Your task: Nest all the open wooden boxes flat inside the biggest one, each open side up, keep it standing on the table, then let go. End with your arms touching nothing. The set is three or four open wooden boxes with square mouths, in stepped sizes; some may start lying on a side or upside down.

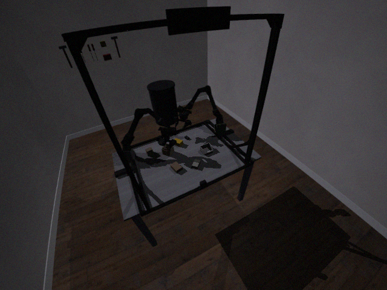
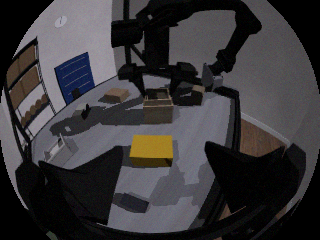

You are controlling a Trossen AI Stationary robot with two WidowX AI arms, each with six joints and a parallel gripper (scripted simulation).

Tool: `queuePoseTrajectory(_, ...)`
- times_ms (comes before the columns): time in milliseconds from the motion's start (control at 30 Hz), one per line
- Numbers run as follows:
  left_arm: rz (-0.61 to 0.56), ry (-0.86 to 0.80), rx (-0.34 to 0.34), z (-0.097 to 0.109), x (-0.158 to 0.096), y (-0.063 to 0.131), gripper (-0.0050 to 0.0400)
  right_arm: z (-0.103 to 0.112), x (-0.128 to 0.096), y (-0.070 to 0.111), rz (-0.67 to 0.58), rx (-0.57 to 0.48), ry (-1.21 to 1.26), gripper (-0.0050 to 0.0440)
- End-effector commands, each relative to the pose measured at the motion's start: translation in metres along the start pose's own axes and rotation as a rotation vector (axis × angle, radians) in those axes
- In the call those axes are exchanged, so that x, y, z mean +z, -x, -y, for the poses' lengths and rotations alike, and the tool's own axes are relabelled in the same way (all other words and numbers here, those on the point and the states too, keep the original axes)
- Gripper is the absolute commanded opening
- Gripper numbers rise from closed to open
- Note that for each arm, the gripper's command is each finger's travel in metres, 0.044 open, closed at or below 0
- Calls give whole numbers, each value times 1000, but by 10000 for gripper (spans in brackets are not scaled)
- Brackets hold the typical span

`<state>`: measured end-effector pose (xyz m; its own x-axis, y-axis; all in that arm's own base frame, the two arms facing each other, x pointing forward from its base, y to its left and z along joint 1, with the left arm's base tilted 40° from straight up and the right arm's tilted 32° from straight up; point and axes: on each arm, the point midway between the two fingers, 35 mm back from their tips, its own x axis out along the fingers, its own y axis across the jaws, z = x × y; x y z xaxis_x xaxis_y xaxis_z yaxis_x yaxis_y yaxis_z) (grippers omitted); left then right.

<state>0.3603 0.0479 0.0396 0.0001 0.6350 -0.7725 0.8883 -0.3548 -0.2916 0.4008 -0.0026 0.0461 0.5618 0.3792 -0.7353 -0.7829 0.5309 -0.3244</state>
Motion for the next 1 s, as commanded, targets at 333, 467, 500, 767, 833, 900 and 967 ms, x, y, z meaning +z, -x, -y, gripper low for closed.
queuePoseTrajectory(333,0,0,0,0,0,0,192,0,0,0,3,0,4,400)
queuePoseTrajectory(467,0,0,0,0,0,0,240,0,0,0,3,0,4,400)
queuePoseTrajectory(500,0,0,0,0,0,0,264,0,0,0,3,0,4,400)
queuePoseTrajectory(767,0,0,0,0,0,0,400,0,0,0,3,0,4,400)
queuePoseTrajectory(833,0,0,0,0,0,0,400,0,0,0,3,0,4,400)
queuePoseTrajectory(900,0,0,0,0,0,0,400,0,0,0,3,0,4,400)
queuePoseTrajectory(967,0,0,0,0,0,0,400,0,0,0,3,0,4,400)
